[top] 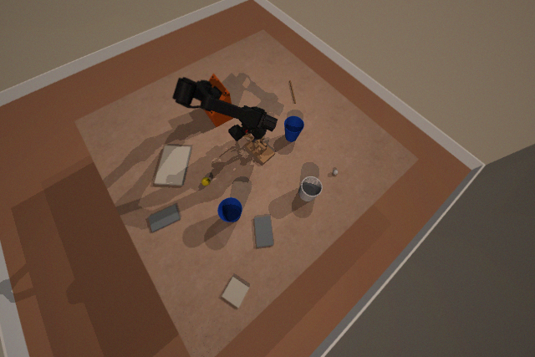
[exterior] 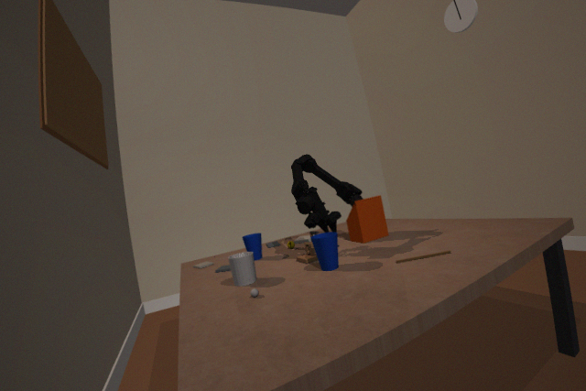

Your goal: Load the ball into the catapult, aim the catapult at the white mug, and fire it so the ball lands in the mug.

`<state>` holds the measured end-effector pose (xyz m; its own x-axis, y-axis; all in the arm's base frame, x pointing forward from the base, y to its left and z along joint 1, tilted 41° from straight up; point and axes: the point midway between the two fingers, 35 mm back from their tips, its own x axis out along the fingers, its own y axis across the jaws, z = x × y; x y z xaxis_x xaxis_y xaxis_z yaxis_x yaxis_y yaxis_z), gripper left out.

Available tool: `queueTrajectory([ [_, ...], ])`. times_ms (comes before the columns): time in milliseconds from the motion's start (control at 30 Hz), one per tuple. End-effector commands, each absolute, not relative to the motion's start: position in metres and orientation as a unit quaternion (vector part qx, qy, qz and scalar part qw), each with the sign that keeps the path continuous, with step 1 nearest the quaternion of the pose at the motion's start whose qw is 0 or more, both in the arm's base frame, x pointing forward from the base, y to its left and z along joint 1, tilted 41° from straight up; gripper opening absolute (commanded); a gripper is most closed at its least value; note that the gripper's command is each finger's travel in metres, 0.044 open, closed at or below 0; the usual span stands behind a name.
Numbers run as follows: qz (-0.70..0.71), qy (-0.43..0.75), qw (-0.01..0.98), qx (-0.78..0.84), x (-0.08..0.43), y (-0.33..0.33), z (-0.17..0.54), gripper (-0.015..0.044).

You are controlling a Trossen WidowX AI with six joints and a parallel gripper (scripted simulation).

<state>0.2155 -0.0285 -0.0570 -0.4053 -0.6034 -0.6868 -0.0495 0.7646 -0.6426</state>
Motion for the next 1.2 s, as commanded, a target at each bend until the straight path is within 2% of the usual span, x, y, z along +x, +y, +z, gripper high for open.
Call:
queueTrajectory([
  [0,-0.271,0.79,0.511,-0.203,0.224,-0.005,-0.034,0.0341],
  [133,-0.271,0.791,0.508,-0.205,0.224,0.038,0.017,0.044],
  [267,-0.264,0.784,0.522,-0.209,0.236,0.035,0.008,0.044],
  [833,-0.214,0.606,0.738,-0.206,0.451,0.084,0.026,0.044],
  [1167,-0.18,0.488,0.811,-0.267,0.552,0.102,0.069,0.044],
])
